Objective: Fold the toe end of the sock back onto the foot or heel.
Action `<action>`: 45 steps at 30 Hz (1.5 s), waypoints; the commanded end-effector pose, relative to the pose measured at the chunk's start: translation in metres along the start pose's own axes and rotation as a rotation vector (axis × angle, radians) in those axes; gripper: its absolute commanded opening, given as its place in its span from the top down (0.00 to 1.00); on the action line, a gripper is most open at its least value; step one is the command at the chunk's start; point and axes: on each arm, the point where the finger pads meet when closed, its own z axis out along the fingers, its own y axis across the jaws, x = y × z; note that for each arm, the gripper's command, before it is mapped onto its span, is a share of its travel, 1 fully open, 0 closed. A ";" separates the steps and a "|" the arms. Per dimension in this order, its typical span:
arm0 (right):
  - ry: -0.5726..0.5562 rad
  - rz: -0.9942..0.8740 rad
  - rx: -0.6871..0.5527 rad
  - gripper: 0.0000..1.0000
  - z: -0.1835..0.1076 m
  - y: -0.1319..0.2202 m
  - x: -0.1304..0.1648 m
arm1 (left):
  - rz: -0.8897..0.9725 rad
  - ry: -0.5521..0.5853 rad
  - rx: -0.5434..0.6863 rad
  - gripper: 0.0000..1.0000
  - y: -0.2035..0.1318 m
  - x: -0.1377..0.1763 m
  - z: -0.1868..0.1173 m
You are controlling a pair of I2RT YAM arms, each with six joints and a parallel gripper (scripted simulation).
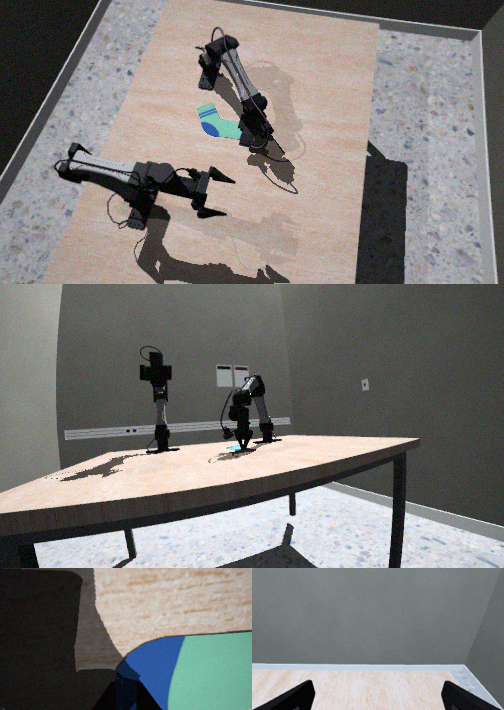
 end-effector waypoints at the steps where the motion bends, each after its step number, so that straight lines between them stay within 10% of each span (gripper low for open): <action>1: -0.033 -0.001 0.000 0.00 -0.003 0.000 -0.013 | 0.002 0.020 0.143 0.84 -0.019 0.007 0.019; 45: -0.033 -0.001 0.000 0.00 -0.003 0.000 -0.013 | 0.022 0.035 0.129 0.97 -0.025 0.000 0.002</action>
